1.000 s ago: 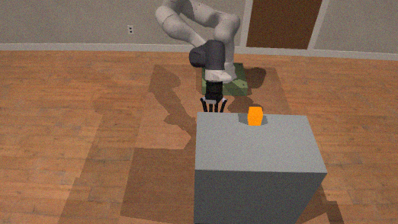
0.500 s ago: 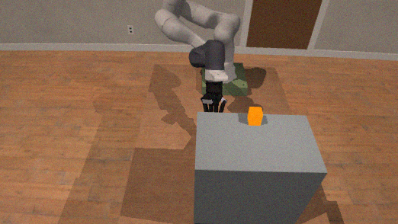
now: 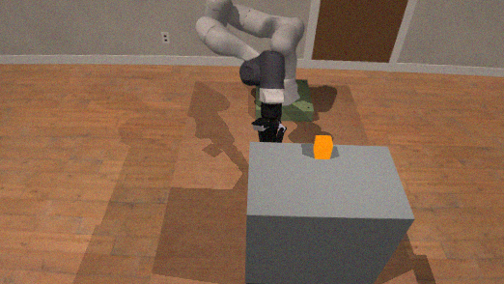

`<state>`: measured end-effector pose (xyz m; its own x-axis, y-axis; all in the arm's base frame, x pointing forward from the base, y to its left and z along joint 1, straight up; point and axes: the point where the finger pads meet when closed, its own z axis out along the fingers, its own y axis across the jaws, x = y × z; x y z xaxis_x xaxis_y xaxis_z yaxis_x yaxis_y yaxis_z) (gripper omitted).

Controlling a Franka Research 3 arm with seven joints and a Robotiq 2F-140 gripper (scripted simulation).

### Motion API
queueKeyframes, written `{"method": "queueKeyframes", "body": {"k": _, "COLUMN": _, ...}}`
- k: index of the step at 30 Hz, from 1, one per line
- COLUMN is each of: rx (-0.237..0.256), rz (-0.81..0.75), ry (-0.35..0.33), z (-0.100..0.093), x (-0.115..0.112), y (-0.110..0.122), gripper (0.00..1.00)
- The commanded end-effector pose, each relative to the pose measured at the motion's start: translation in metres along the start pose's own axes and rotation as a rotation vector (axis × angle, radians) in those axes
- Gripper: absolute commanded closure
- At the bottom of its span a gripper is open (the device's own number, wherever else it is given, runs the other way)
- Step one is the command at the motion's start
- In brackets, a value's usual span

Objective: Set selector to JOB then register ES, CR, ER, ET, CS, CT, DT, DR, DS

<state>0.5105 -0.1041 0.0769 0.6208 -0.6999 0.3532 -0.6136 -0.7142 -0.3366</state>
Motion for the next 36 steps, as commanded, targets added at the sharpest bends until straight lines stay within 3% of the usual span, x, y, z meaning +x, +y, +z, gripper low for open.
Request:
{"method": "queueKeyframes", "body": {"k": 1, "rx": -0.008, "rz": 0.167, "ry": 0.016, "z": -0.0001, "x": 0.0011, "y": -0.0003, "gripper": 0.9}}
{"method": "queueKeyframes", "body": {"k": 36, "rx": -0.004, "rz": 0.722, "ry": 0.018, "z": -0.0001, "x": 0.0011, "y": -0.0003, "gripper": 0.9}}
